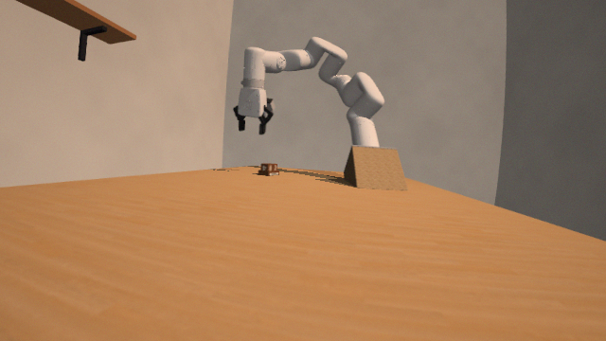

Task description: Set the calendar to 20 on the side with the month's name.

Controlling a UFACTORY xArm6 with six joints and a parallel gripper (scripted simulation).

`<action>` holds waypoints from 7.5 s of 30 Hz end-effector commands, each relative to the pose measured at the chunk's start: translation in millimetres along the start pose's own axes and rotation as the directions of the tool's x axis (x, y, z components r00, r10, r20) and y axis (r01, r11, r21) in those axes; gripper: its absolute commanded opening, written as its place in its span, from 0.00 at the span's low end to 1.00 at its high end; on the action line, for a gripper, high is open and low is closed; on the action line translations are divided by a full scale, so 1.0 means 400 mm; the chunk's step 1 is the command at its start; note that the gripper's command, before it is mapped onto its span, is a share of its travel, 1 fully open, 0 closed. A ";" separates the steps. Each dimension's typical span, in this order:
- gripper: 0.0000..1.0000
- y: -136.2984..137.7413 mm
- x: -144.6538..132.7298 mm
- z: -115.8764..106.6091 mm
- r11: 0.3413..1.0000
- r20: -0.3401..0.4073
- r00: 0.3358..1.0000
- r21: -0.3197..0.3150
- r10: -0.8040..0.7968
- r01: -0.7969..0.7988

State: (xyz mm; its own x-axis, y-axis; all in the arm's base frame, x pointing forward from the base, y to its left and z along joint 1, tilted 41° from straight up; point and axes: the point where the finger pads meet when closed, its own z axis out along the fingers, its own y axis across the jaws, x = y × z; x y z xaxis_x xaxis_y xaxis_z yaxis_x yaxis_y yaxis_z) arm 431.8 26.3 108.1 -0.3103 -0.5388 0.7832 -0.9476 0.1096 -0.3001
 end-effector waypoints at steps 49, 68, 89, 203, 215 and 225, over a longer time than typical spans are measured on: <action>1.00 0.243 0.048 0.020 0.934 0.274 0.903 -0.042 -0.331 0.355; 1.00 0.314 0.083 0.024 0.541 0.244 0.502 0.133 -0.830 0.830; 1.00 0.387 0.115 0.034 -0.080 0.111 -0.111 0.254 -0.988 0.964; 1.00 0.541 0.106 0.305 -0.916 -0.175 -0.909 0.215 -0.378 0.339; 1.00 0.541 0.106 0.305 -0.916 -0.175 -0.909 0.215 -0.378 0.339; 1.00 0.541 0.106 0.305 -0.916 -0.175 -0.909 0.215 -0.378 0.339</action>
State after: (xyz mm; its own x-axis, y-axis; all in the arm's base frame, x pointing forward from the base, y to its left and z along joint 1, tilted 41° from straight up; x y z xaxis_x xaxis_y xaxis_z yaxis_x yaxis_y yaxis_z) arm 221.9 -75.3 9.5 0.6265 0.5938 -0.5049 0.7792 -0.4627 0.4228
